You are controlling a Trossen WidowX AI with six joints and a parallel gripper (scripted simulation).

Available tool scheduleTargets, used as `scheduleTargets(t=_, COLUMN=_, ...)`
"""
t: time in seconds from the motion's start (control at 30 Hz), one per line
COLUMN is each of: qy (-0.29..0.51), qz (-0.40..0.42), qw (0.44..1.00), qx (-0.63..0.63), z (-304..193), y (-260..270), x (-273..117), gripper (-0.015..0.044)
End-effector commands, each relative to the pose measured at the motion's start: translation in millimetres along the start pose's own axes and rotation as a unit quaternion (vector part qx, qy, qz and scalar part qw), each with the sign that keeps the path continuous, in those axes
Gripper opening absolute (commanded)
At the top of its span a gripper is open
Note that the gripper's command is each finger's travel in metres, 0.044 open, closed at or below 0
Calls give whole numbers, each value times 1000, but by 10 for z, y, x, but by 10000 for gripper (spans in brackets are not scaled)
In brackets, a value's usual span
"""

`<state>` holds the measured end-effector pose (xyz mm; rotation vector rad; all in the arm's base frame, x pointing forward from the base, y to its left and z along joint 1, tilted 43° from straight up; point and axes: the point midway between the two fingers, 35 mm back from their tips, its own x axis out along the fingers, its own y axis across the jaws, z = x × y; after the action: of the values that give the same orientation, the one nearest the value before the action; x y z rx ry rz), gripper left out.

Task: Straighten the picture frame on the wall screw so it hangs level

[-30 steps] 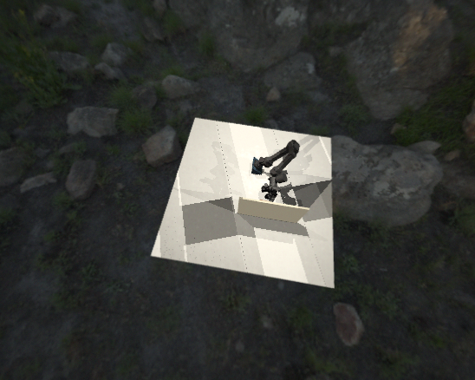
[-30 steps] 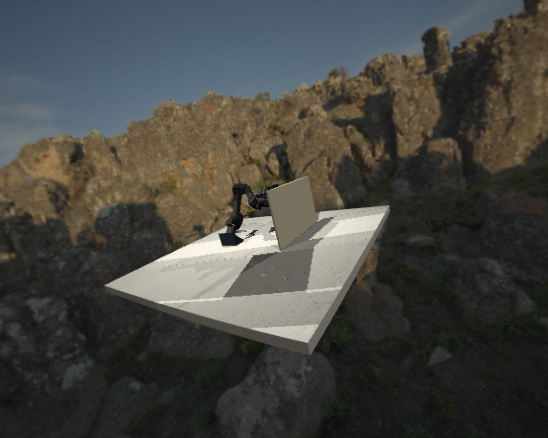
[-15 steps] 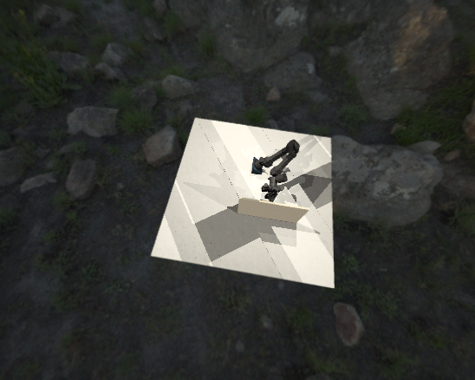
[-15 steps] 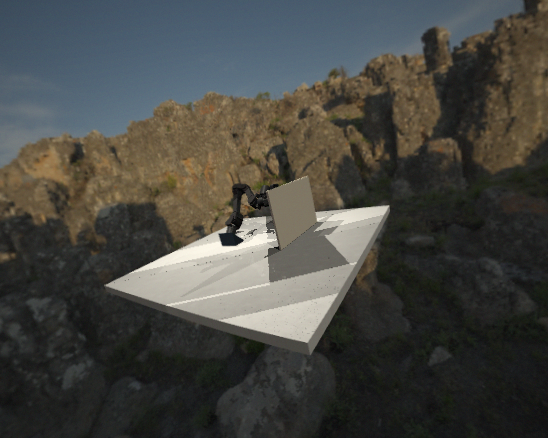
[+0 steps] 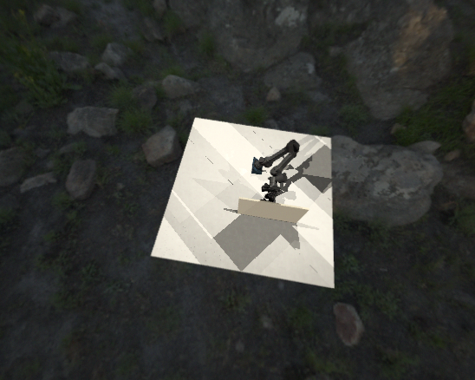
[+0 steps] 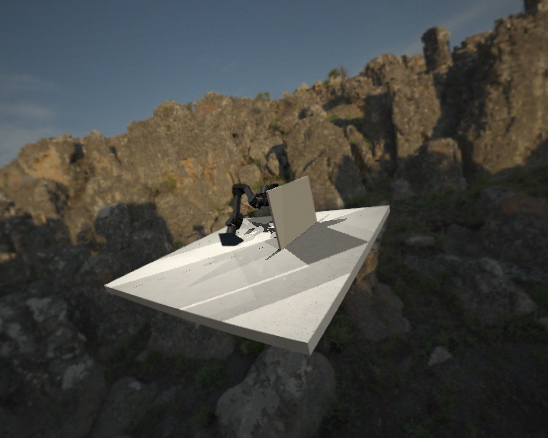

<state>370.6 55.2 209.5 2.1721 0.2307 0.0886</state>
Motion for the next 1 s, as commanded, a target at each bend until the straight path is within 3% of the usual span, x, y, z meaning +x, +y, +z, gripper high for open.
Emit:
scheduleTargets(t=0.0, qy=1, qz=7, qw=1000, qx=0, z=-12, y=50, x=-3, gripper=0)
scheduleTargets(t=0.97, qy=1, qz=7, qw=1000, qx=1, z=-12, y=23, x=-3, gripper=0)
